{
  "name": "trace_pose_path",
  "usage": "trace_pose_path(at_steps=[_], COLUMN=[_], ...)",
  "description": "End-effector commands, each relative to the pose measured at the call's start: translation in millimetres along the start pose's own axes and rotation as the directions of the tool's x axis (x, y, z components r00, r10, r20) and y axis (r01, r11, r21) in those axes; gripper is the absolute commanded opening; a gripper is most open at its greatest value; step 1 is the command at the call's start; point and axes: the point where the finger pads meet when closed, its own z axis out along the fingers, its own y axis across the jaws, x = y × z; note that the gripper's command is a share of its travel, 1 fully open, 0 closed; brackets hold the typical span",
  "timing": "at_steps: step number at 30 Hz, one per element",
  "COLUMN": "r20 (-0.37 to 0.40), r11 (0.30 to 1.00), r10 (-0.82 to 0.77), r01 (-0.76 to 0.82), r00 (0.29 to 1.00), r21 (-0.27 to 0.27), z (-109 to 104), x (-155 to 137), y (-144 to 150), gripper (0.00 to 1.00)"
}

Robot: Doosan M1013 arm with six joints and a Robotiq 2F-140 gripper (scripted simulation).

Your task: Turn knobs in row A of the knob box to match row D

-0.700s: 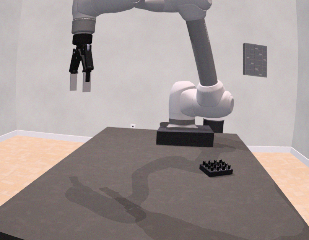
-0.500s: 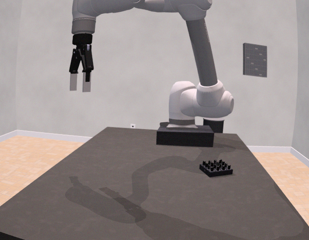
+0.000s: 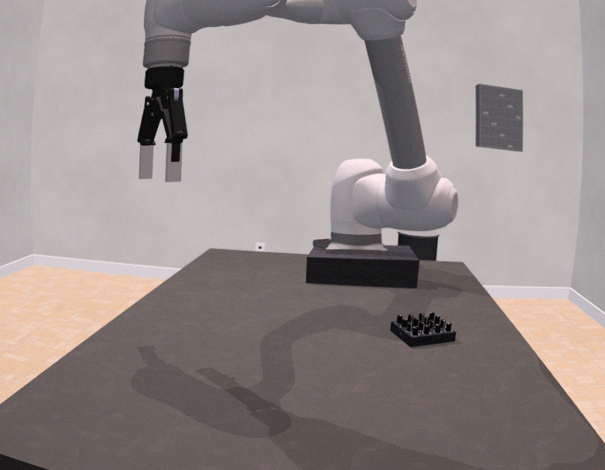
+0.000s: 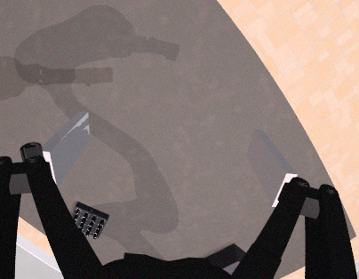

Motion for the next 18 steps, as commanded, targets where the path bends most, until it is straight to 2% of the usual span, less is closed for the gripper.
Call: trace_pose_path(at_steps=[1,11,13,14,18], r20=[0.001,0.004,0.004,0.005,0.006], r11=[0.998,0.964,0.964,0.948,0.923], r10=[-0.058,-0.265,-0.265,-0.319,-0.385], r01=[0.058,0.265,0.265,0.319,0.385], r00=[0.998,0.964,0.964,0.948,0.923], r21=[0.000,-0.001,-0.001,-0.002,-0.002], z=[13,60,60,73,89], x=[-21,-104,-104,-129,-161], y=[-26,-107,-107,-125,-146], gripper=[1.00,1.00,1.00,1.00,1.00])
